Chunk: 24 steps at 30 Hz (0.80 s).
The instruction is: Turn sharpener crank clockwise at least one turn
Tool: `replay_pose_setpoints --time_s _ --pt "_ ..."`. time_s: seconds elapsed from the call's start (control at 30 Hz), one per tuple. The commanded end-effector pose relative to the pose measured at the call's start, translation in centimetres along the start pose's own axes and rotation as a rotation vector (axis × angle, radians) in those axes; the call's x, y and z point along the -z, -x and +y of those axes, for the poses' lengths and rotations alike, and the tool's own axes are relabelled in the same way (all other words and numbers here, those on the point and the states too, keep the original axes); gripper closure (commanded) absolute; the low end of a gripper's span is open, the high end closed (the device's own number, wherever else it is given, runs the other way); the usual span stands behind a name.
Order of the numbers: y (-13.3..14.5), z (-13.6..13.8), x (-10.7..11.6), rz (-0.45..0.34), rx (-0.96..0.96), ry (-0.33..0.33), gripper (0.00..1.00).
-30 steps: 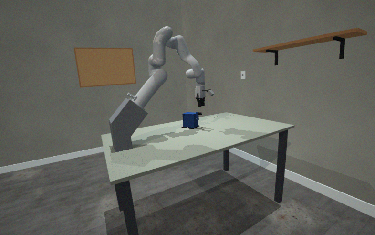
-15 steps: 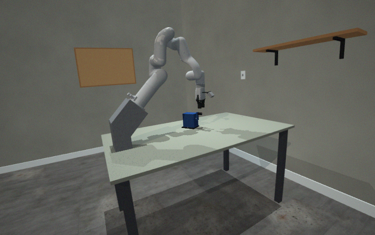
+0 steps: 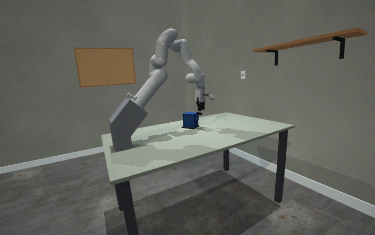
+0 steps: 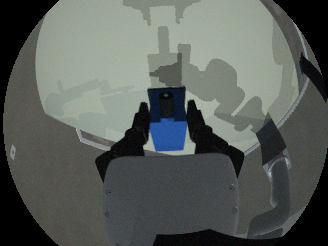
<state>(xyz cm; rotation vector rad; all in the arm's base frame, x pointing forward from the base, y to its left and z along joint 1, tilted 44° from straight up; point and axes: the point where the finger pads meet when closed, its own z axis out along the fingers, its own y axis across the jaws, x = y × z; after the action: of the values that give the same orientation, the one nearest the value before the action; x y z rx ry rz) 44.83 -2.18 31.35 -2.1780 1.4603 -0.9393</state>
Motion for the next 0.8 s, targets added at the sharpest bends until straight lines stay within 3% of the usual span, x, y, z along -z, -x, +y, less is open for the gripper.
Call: replay_pose_setpoints --time_s 0.0,0.77 --pt "-0.05 -0.16 -0.40 0.002 0.000 -0.003 0.46" --pt "-0.03 -0.17 -1.07 0.002 0.000 -0.003 0.46"
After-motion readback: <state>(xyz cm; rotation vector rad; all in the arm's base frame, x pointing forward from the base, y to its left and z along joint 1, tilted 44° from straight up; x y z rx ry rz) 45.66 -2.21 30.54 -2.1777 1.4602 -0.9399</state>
